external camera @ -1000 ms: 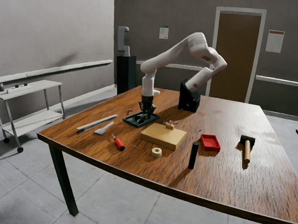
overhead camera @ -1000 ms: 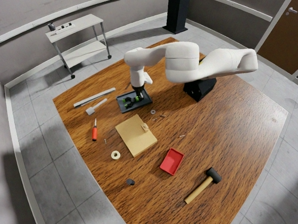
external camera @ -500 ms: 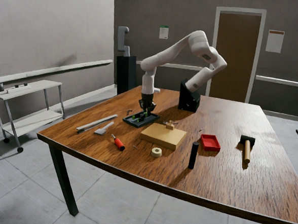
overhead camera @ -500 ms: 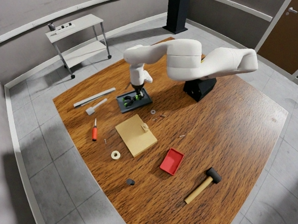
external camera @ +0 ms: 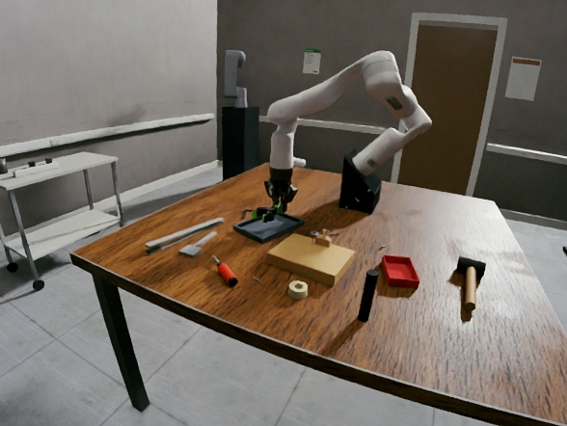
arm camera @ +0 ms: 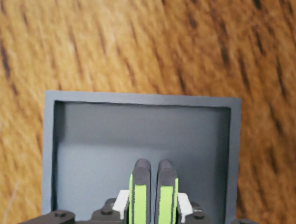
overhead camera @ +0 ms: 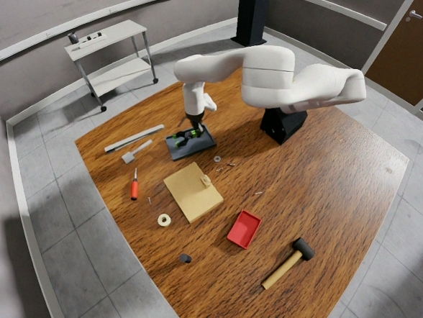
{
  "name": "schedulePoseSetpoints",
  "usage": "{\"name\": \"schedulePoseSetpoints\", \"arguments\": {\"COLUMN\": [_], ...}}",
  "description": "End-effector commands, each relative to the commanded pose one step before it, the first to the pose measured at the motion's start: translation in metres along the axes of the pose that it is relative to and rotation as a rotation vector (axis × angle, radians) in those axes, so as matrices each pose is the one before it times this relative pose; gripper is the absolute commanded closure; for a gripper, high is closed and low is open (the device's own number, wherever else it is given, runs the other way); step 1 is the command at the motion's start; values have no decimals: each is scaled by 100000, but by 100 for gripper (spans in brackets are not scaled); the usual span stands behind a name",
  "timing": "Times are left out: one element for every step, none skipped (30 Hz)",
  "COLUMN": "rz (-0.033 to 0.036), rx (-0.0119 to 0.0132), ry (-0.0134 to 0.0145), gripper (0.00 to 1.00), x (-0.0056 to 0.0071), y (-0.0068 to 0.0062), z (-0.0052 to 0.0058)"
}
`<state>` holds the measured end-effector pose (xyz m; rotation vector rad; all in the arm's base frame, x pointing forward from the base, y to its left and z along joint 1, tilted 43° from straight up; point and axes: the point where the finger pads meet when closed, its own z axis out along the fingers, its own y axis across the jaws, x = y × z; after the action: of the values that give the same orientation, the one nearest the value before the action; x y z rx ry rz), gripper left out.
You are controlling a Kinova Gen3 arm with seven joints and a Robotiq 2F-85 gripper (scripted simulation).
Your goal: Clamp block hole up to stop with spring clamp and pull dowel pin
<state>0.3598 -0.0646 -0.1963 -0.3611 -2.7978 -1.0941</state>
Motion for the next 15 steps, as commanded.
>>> {"name": "schedulePoseSetpoints", "arguments": {"rz": [-7,1,-1,1,-1,1,-1,0,0,0,0,-1,1,0,0], "rx": [76,0,0,0,0,0,0,0,0,0,0,0,0,0,0], "ry": [-144,0,0,0,0,0,0,0,0,0,0,0,0,0,0], "gripper": [68,68,68,68,68,68,68,68,68,68,68,68,68,68,68], "x": [-47,0,0,1,-1,0,0,0,0,0,0,0,0,0,0], "y": [-28,0,0,0,0,0,0,0,0,0,0,0,0,0,0], "z": [-1114,-270,-263,-255,-245,-236,-224,-213,0,0,-200,-187,-174,-160,-146]}}
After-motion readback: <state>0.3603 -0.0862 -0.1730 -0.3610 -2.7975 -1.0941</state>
